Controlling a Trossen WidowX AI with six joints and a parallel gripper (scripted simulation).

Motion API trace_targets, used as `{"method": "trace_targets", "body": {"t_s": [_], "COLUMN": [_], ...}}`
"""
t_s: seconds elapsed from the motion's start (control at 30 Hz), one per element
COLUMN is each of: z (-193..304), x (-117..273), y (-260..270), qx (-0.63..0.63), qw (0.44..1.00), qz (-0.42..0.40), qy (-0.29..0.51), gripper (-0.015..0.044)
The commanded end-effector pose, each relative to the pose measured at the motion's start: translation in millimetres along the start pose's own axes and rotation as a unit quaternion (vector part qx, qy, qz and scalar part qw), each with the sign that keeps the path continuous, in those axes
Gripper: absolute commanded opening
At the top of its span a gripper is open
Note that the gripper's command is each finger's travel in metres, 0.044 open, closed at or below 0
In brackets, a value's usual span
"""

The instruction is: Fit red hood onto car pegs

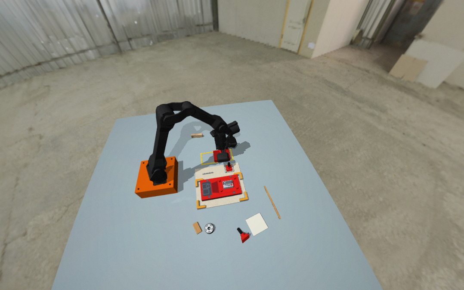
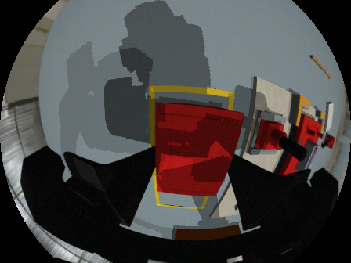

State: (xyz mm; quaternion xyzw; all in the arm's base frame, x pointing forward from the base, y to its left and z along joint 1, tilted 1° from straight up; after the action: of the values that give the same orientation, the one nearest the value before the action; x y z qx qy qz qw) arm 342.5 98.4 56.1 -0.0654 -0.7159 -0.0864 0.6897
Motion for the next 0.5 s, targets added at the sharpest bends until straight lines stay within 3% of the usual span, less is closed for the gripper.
{"method": "trace_targets", "body": {"t_s": [0.0,0.2,0.47], "z": [0.1,0.0,-0.2], "x": [2.8,13.2,36.9], "y": [0.0,0.0,0.2], "qx": [0.000,0.000,0.000], "qw": [1.000,1.000,1.000], "qz": [0.000,0.000,0.000], "qy": [0.000,0.000,0.000], "gripper": [0.0163,0.0006,0.0000]}}
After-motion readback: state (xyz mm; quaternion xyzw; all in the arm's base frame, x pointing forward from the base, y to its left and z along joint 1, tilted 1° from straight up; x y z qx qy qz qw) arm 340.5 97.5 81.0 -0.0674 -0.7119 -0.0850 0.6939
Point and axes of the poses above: the point midway between the two fingers, 35 mm back from their tips, its own x axis back along the fingers, its own y axis across the jaws, z = x × y, the point moved 7 cm from there along x, back along the fingers, and after that the axes turned 6 degrees about -x, right-handed, at the moved point
